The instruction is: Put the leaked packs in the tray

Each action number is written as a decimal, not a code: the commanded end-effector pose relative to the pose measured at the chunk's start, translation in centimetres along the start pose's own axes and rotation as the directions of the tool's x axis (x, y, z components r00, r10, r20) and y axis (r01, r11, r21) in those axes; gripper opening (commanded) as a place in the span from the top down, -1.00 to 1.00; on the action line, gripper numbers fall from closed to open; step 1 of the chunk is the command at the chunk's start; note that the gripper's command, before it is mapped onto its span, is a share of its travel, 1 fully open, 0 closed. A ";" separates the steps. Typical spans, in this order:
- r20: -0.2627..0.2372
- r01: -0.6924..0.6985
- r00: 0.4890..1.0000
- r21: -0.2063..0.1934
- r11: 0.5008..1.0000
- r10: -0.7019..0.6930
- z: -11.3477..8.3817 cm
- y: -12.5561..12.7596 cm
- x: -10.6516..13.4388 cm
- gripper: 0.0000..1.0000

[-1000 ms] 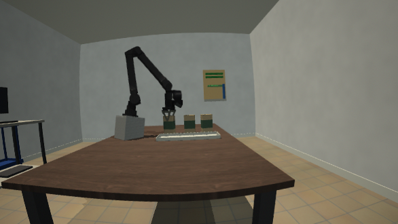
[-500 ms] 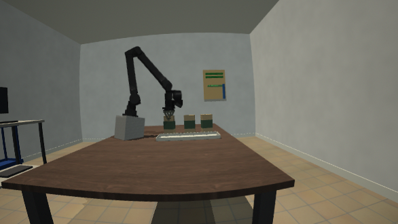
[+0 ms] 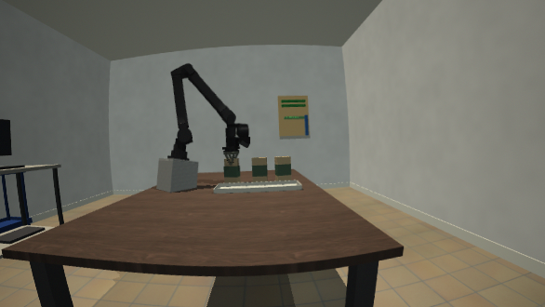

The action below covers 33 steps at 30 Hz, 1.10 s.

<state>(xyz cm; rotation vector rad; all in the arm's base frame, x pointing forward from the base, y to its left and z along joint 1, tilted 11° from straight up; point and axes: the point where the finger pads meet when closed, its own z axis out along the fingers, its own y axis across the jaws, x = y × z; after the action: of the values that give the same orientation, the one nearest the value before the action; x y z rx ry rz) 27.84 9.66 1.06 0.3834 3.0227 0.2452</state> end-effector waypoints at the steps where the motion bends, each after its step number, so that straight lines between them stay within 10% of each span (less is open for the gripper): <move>1: 0.022 0.003 1.000 -0.014 1.000 -0.003 -0.2 0.7 -0.5 0.53; 33: 0.032 0.005 0.999 -0.020 1.000 -0.004 -0.5 0.9 -0.8 0.53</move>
<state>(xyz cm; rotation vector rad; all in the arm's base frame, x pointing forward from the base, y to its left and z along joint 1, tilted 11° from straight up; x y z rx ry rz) 27.84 9.66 1.06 0.3834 3.0227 0.2452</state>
